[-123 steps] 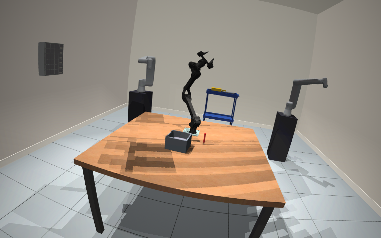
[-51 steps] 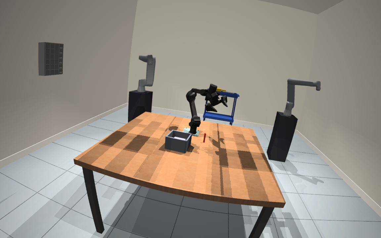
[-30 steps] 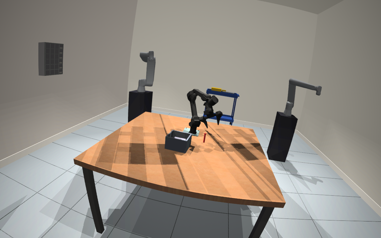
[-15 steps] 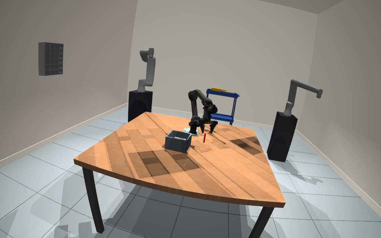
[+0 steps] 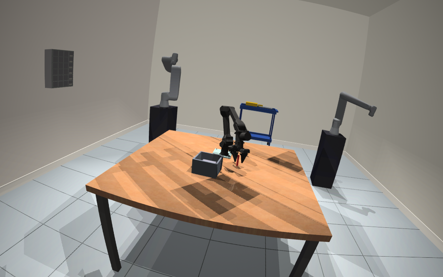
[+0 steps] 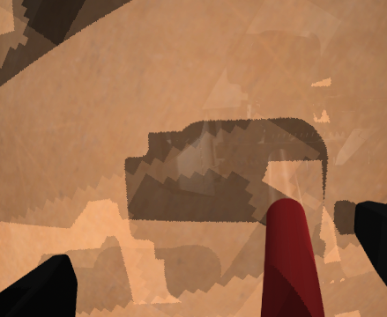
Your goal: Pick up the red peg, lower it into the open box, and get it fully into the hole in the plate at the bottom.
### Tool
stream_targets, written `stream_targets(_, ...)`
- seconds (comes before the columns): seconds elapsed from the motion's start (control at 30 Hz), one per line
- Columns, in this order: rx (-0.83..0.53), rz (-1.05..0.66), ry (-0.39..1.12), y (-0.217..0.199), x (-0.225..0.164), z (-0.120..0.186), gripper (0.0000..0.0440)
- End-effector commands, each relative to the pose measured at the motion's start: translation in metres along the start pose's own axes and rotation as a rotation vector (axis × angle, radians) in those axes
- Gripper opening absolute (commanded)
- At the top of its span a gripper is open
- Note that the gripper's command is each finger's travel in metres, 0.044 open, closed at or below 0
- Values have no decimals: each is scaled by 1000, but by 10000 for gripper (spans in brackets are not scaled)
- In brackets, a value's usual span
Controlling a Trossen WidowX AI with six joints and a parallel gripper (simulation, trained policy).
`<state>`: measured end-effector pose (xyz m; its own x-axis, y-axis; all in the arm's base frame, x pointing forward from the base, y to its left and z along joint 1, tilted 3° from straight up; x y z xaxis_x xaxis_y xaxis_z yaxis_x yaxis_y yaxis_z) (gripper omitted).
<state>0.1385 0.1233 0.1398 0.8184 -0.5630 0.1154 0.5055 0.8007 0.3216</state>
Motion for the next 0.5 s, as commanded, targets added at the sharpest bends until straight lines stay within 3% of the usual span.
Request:
stream_targets(0.0,-11,-39,16,-4,-2,-8,349)
stream_targets(0.47,-28,-108,95,-7,4,-13,5)
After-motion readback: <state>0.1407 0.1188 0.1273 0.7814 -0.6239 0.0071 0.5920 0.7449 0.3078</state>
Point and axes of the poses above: the point midway between the two fingers, 35 mm back from their tips, its own z axis back along the fingers, its own y axis across the jaws, x = y × z, the point moved 8 cm from there along z, back along the fingers, and after that the axes turned 14 degrees about z, right-handed, at the moved point
